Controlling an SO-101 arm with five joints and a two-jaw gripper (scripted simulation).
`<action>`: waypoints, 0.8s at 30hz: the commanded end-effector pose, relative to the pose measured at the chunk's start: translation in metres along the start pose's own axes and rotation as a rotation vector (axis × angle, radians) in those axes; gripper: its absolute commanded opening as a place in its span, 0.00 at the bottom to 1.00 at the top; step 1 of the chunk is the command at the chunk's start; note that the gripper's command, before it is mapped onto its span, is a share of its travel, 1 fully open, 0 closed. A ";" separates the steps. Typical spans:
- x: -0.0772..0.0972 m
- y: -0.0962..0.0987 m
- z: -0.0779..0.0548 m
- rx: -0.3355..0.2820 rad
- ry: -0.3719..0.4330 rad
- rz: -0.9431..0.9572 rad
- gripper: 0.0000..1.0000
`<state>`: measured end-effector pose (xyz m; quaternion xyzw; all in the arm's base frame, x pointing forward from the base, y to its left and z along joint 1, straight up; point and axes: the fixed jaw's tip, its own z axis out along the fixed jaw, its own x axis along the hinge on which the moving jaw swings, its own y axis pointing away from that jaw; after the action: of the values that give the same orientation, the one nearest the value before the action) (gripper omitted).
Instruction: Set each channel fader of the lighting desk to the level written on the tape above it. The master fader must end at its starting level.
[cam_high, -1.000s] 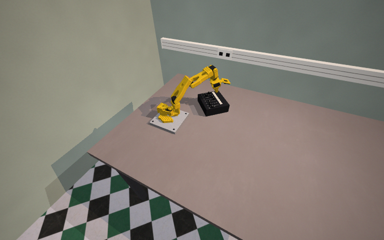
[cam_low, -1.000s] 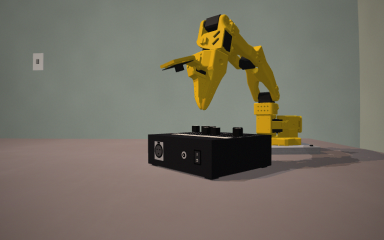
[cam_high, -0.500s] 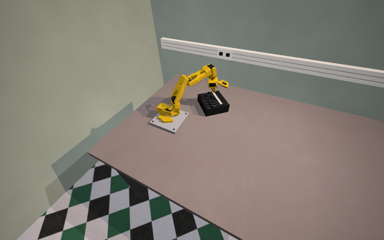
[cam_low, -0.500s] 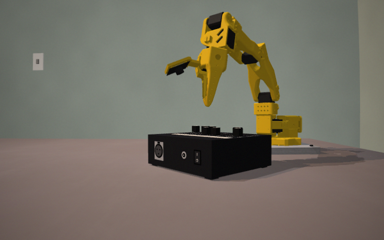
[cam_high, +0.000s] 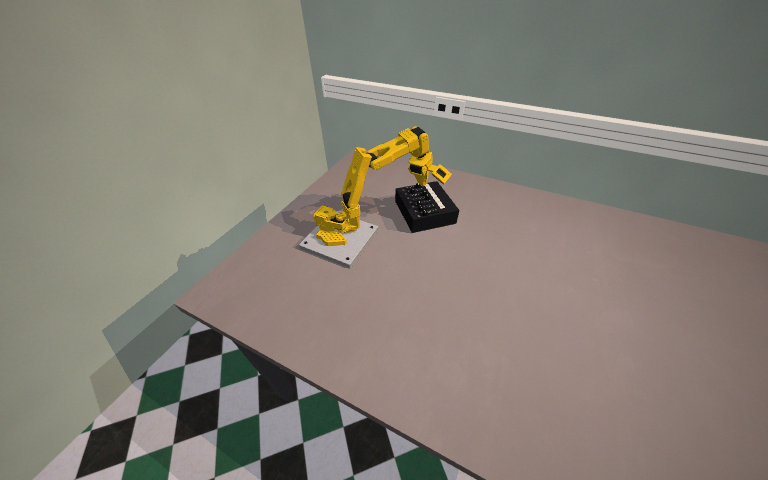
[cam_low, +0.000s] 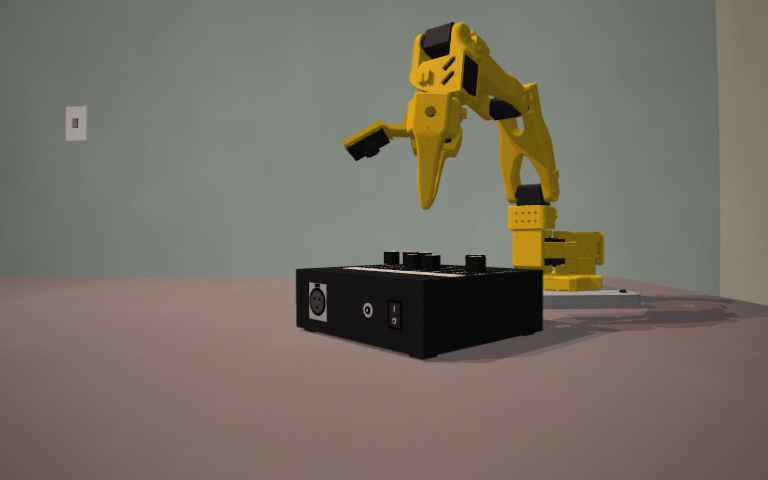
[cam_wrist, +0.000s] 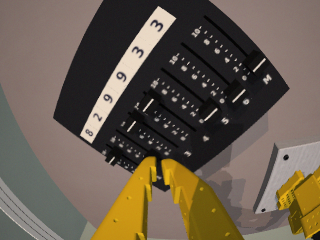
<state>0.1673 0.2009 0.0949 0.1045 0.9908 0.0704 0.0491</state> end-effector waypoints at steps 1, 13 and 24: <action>0.003 -0.002 -0.004 -0.007 0.000 0.053 0.00; 0.004 -0.004 -0.004 0.000 0.003 0.119 0.00; 0.004 -0.004 -0.004 0.000 0.003 0.117 0.00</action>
<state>0.1639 0.1958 0.0967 0.1649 0.9830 0.0691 0.0422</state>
